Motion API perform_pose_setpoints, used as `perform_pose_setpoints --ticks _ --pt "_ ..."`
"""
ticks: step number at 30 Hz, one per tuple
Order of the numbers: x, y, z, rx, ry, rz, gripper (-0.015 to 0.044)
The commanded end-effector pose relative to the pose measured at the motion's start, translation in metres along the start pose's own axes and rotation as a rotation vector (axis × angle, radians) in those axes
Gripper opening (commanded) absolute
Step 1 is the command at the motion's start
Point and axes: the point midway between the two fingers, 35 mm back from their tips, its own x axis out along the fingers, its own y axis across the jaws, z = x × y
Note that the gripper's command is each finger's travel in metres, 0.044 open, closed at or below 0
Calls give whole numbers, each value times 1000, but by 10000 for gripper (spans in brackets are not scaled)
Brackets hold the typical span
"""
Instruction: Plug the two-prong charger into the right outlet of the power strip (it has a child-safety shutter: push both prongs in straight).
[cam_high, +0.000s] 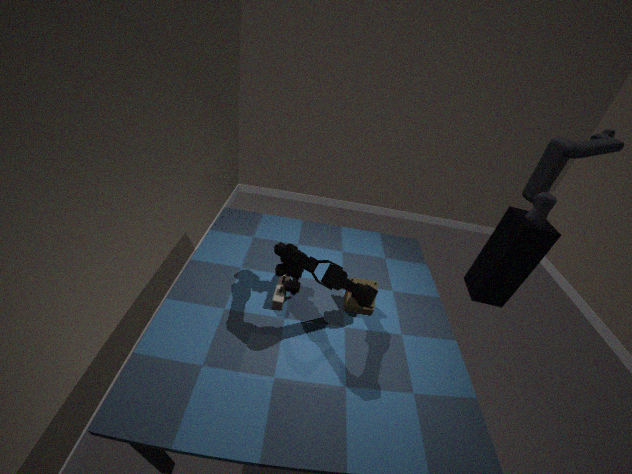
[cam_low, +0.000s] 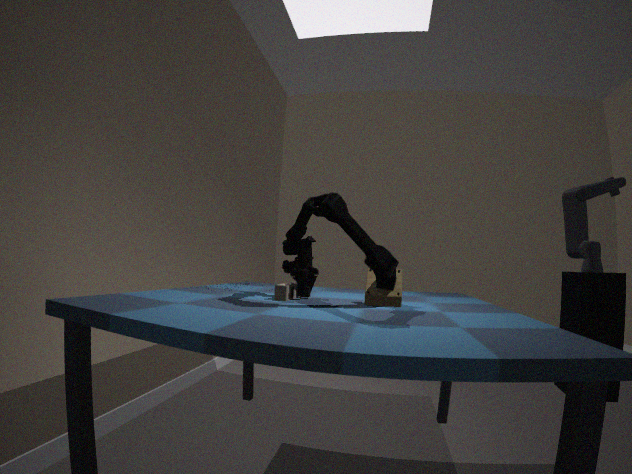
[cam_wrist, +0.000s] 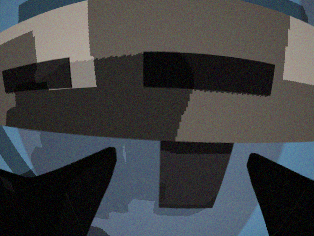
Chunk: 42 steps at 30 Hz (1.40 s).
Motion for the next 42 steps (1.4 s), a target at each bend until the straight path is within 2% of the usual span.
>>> perform_pose_setpoints --ticks 1,42 --pt "0 0 -1 -4 -5 3 440" --pt "3 -1 -42 -3 -6 2 440"
